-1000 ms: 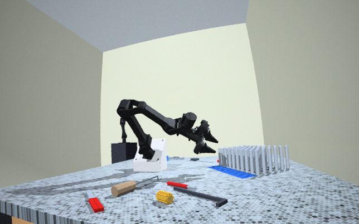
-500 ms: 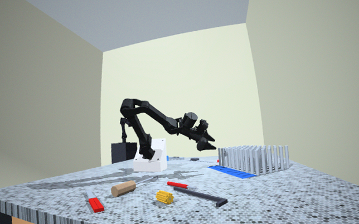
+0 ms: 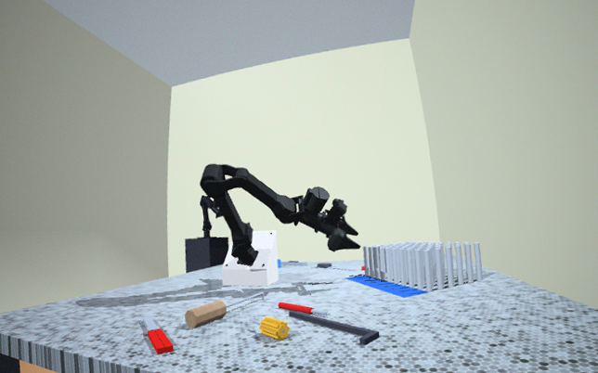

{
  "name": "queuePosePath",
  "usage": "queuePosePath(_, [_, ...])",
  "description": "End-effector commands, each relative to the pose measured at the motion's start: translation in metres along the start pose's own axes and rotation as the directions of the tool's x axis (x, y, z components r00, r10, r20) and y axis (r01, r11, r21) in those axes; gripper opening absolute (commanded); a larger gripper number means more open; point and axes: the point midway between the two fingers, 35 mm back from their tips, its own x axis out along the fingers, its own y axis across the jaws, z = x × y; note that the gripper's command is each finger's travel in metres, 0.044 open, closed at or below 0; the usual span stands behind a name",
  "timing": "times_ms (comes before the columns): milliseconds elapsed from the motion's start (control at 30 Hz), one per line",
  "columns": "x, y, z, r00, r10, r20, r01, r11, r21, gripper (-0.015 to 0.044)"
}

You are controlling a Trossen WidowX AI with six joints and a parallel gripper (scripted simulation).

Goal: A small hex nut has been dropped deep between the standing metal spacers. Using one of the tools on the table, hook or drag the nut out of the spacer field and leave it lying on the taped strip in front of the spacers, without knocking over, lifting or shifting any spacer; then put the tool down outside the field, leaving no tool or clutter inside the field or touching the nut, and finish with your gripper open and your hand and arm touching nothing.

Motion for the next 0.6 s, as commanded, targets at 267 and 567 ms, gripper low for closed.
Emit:
queuePosePath(267, [0.000, 0.001, 0.000, 1.000, 0.005, 0.000, -0.005, 1.000, -0.005, 0.0440])
queuePosePath(567, [0.001, -0.060, 0.012, 0.994, -0.091, -0.066, 0.074, 0.971, -0.228, 0.0440])
